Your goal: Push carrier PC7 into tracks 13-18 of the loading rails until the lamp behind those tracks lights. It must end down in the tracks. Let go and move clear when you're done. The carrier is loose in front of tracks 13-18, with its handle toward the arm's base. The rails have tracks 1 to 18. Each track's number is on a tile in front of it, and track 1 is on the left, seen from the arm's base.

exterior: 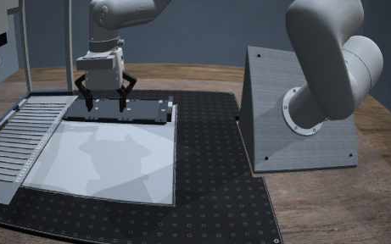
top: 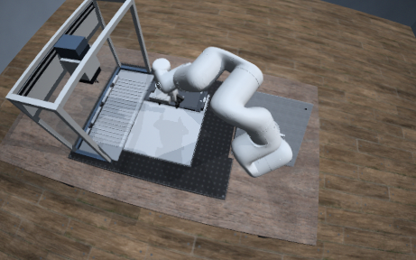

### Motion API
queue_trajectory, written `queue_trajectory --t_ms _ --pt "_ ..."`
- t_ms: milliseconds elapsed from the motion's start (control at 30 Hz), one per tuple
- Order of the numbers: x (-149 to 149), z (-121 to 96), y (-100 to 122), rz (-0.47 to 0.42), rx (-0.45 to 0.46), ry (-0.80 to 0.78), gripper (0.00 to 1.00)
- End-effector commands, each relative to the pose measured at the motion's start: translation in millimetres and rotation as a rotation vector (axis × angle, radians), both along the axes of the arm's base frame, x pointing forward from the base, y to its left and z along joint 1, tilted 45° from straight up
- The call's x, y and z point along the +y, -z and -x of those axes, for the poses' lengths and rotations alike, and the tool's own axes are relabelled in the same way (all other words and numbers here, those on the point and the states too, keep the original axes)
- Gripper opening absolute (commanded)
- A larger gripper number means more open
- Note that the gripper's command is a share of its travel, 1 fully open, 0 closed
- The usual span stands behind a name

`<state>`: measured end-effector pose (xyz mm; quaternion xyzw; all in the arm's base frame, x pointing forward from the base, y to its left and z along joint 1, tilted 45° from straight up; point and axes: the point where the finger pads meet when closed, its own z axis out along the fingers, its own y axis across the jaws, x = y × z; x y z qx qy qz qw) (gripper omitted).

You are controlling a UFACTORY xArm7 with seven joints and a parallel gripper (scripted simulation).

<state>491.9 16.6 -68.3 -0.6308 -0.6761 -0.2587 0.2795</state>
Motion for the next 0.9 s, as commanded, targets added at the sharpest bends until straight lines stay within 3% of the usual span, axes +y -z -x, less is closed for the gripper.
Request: queue_trajectory --t_ms 0,867 --pt "3.2 -1.1 4.6 0.002 -0.003 0.003 1.0" --pt "18.3 0.0 20.0 0.002 -0.003 0.003 1.0"
